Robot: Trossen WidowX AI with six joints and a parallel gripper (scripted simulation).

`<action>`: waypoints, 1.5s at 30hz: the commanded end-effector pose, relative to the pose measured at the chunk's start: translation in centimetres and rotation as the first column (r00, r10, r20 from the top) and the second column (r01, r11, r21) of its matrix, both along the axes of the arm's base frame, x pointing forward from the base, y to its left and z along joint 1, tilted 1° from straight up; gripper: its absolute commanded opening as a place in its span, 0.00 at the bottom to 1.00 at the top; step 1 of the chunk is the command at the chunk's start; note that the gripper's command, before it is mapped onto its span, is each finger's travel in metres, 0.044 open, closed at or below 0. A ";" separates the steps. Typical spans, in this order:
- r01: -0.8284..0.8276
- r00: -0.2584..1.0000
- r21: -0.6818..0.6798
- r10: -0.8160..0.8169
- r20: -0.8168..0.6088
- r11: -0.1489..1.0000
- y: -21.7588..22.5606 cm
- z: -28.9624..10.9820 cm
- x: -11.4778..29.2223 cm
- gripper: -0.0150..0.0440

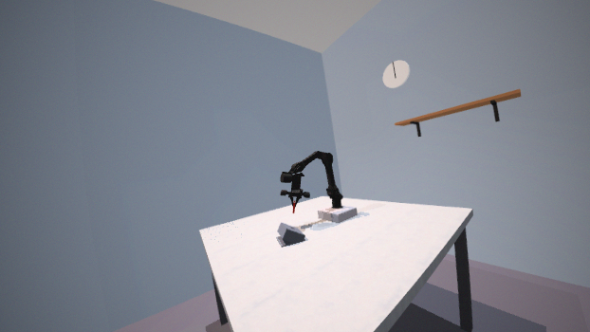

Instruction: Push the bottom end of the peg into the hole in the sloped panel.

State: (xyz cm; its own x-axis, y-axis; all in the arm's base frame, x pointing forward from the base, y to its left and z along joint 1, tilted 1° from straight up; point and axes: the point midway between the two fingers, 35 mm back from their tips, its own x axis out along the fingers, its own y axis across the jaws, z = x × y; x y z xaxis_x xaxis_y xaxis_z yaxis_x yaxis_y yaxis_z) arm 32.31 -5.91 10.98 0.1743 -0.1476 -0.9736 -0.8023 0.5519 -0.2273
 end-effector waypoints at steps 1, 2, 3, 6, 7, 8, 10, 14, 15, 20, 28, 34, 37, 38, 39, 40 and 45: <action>0.027 1.000 -0.001 -0.027 0.013 1.000 0.3 0.1 0.2 0.25; 0.034 0.999 -0.001 -0.034 0.016 0.999 0.4 0.1 0.2 0.25; 0.041 0.999 0.000 -0.041 0.019 0.999 0.4 0.1 0.2 0.25; 0.061 0.998 0.003 -0.061 0.028 0.998 0.7 0.1 0.4 0.25; 0.068 0.997 0.003 -0.068 0.031 0.998 0.8 0.2 0.4 0.25; 0.075 0.997 0.004 -0.075 0.034 0.997 0.8 0.2 0.4 0.25; 0.089 0.995 0.006 -0.089 0.040 0.996 1.0 0.2 0.5 0.25; 0.116 0.992 0.011 -0.116 0.052 0.993 1.3 0.3 0.7 0.25; 0.123 0.991 0.012 -0.123 0.055 0.992 1.4 0.3 0.7 0.25; 0.156 0.985 0.020 -0.157 0.070 0.987 1.8 0.3 0.9 0.25; 0.209 0.973 0.033 -0.212 0.093 0.977 2.5 0.5 1.2 0.25; 0.248 0.961 0.045 -0.252 0.110 0.968 3.0 0.5 1.4 0.25; 0.268 0.955 0.052 -0.272 0.119 0.962 3.2 0.6 1.5 0.25; 0.274 0.953 0.054 -0.279 0.121 0.960 3.3 0.6 1.5 0.25; 0.280 0.950 0.057 -0.285 0.124 0.958 3.4 0.6 1.6 0.25; 0.286 0.948 0.059 -0.292 0.127 0.956 3.5 0.6 1.6 0.25; 0.318 0.935 0.072 -0.325 0.140 0.946 3.9 0.7 1.8 0.25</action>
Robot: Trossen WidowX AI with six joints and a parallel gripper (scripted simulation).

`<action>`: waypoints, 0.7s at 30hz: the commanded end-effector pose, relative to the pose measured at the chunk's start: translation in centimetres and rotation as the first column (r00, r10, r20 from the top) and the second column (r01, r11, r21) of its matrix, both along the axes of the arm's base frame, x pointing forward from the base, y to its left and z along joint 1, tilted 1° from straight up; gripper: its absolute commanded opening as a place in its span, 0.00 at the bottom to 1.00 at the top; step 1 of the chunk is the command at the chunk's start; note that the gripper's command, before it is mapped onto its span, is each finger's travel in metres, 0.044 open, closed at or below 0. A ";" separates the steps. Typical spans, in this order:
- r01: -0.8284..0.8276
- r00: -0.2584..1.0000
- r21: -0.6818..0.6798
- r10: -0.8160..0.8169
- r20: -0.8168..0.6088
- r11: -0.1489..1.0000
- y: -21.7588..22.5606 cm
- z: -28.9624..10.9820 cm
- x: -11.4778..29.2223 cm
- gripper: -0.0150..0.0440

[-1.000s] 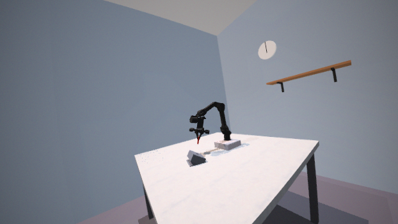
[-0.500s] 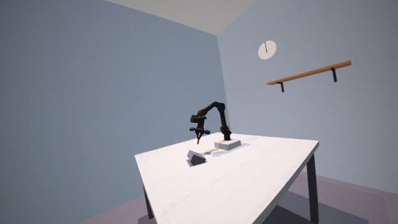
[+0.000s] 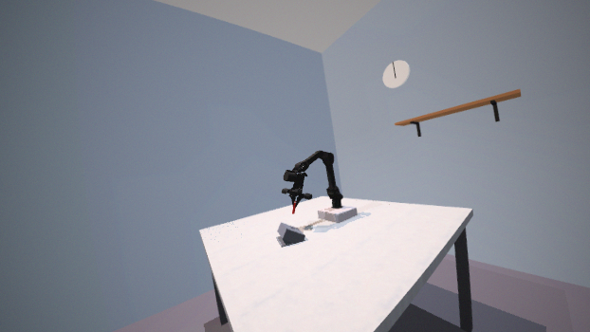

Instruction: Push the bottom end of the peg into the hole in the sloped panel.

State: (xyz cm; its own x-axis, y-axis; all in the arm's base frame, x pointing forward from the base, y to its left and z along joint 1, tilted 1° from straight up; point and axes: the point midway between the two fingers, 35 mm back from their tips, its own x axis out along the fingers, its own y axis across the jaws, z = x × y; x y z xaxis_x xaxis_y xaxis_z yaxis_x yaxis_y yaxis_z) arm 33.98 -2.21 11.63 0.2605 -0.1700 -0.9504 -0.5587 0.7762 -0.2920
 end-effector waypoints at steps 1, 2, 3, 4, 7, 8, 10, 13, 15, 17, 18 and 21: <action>0.027 1.000 0.003 -0.027 0.015 1.000 0.3 0.1 0.1 0.25; 0.033 0.999 0.005 -0.033 0.018 0.999 0.4 0.1 0.2 0.25; 0.040 0.999 0.007 -0.040 0.021 0.999 0.5 0.1 0.2 0.25; 0.047 0.999 0.009 -0.047 0.024 0.999 0.6 0.1 0.2 0.25; 0.067 0.997 0.015 -0.067 0.034 0.998 0.8 0.2 0.3 0.25; 0.073 0.997 0.017 -0.074 0.038 0.997 0.9 0.2 0.3 0.25; 0.087 0.995 0.021 -0.087 0.044 0.996 1.1 0.2 0.4 0.25; 0.106 0.993 0.028 -0.108 0.054 0.994 1.4 0.3 0.5 0.25; 0.119 0.991 0.033 -0.121 0.060 0.992 1.6 0.3 0.5 0.25; 0.132 0.989 0.038 -0.135 0.066 0.990 1.7 0.4 0.6 0.25; 0.139 0.988 0.040 -0.141 0.069 0.990 1.8 0.4 0.6 0.25; 0.158 0.984 0.048 -0.161 0.078 0.986 2.1 0.4 0.7 0.25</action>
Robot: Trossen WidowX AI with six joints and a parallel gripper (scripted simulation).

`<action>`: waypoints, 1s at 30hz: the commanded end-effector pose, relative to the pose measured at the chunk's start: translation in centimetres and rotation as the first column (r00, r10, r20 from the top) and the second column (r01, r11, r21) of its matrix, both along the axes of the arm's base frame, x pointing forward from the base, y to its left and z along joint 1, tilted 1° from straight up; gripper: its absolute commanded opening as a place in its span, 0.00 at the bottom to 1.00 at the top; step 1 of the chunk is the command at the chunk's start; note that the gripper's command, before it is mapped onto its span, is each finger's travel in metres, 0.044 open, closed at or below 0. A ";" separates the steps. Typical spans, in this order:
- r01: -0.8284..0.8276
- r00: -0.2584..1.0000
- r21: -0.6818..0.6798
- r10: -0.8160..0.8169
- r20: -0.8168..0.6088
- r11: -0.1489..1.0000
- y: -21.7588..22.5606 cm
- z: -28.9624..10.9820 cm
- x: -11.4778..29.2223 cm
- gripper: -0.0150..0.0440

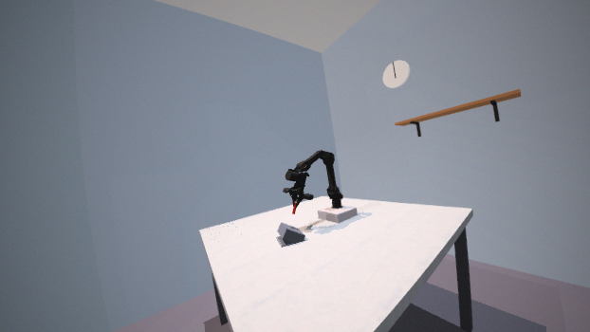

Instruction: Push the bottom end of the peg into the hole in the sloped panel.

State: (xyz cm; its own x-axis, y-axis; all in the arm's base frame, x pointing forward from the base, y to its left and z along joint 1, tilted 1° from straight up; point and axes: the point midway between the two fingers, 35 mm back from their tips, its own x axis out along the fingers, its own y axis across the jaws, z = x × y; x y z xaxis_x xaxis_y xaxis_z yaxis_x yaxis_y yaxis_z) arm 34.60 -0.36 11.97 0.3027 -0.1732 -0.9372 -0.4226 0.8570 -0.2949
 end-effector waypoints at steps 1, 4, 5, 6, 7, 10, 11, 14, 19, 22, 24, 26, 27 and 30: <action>0.026 1.000 0.005 -0.026 0.015 1.000 0.3 0.1 0.1 0.25; 0.046 0.999 0.013 -0.046 0.025 0.999 0.6 0.2 0.2 0.25; 0.053 0.998 0.015 -0.053 0.029 0.998 0.7 0.2 0.2 0.25; 0.059 0.998 0.018 -0.060 0.032 0.998 0.8 0.2 0.2 0.25; 0.066 0.997 0.020 -0.066 0.035 0.998 0.9 0.2 0.3 0.25; 0.085 0.995 0.028 -0.086 0.045 0.996 1.2 0.3 0.3 0.25; 0.092 0.994 0.031 -0.093 0.048 0.995 1.2 0.3 0.3 0.25; 0.111 0.992 0.040 -0.113 0.058 0.993 1.5 0.3 0.4 0.25; 0.143 0.987 0.055 -0.146 0.073 0.988 2.0 0.4 0.5 0.25; 0.161 0.983 0.064 -0.166 0.082 0.985 2.3 0.5 0.6 0.25; 0.174 0.980 0.071 -0.180 0.088 0.982 2.5 0.5 0.6 0.25; 0.186 0.977 0.078 -0.193 0.094 0.979 2.6 0.6 0.7 0.25; 0.192 0.975 0.081 -0.199 0.096 0.978 2.7 0.6 0.7 0.25; 0.210 0.970 0.092 -0.219 0.105 0.973 3.0 0.6 0.7 0.25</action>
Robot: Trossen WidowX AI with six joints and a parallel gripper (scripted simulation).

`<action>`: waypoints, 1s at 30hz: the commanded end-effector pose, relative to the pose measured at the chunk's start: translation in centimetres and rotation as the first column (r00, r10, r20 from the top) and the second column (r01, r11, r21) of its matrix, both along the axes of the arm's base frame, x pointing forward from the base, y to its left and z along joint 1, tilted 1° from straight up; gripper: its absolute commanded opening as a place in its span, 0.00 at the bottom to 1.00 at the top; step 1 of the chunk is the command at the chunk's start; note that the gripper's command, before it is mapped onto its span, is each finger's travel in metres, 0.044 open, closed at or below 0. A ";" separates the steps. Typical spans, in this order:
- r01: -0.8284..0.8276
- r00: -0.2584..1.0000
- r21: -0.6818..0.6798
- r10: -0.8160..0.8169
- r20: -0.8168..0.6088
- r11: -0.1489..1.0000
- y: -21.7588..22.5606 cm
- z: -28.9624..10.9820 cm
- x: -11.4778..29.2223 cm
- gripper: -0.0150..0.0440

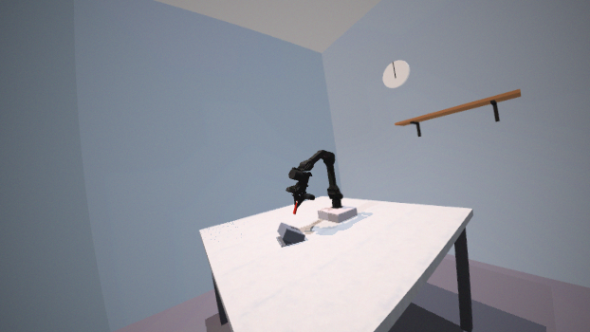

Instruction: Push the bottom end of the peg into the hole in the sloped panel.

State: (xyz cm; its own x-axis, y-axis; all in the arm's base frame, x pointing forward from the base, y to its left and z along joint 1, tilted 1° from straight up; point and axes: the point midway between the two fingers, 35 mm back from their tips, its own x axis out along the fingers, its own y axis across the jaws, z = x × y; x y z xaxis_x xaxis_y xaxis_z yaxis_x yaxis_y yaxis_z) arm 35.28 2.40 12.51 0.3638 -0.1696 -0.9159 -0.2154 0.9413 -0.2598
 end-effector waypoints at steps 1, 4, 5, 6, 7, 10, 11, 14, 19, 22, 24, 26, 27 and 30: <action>0.026 1.000 0.009 -0.026 0.015 1.000 0.4 0.1 0.1 0.25; 0.045 0.999 0.018 -0.045 0.026 0.999 0.6 0.2 0.1 0.25; 0.051 0.998 0.021 -0.052 0.029 0.998 0.7 0.2 0.1 0.25; 0.058 0.998 0.025 -0.059 0.032 0.998 0.8 0.2 0.2 0.25; 0.064 0.997 0.028 -0.065 0.035 0.998 0.9 0.2 0.2 0.25; 0.083 0.995 0.038 -0.085 0.045 0.996 1.2 0.3 0.2 0.25; 0.089 0.995 0.042 -0.091 0.048 0.995 1.3 0.3 0.2 0.25; 0.108 0.992 0.053 -0.111 0.057 0.993 1.6 0.4 0.3 0.25; 0.138 0.987 0.072 -0.143 0.072 0.988 2.1 0.5 0.3 0.25; 0.156 0.983 0.084 -0.163 0.080 0.984 2.4 0.5 0.4 0.25; 0.168 0.981 0.092 -0.176 0.086 0.981 2.6 0.6 0.4 0.25; 0.180 0.978 0.100 -0.189 0.091 0.979 2.8 0.6 0.4 0.25; 0.186 0.976 0.105 -0.195 0.094 0.977 2.9 0.6 0.4 0.25; 0.203 0.971 0.117 -0.215 0.101 0.972 3.1 0.7 0.5 0.25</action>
State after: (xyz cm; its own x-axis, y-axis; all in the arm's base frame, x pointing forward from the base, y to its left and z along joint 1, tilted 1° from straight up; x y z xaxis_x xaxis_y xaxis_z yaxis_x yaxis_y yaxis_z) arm 35.71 5.28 13.11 0.4244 -0.1564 -0.8918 -0.0069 0.9844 -0.1759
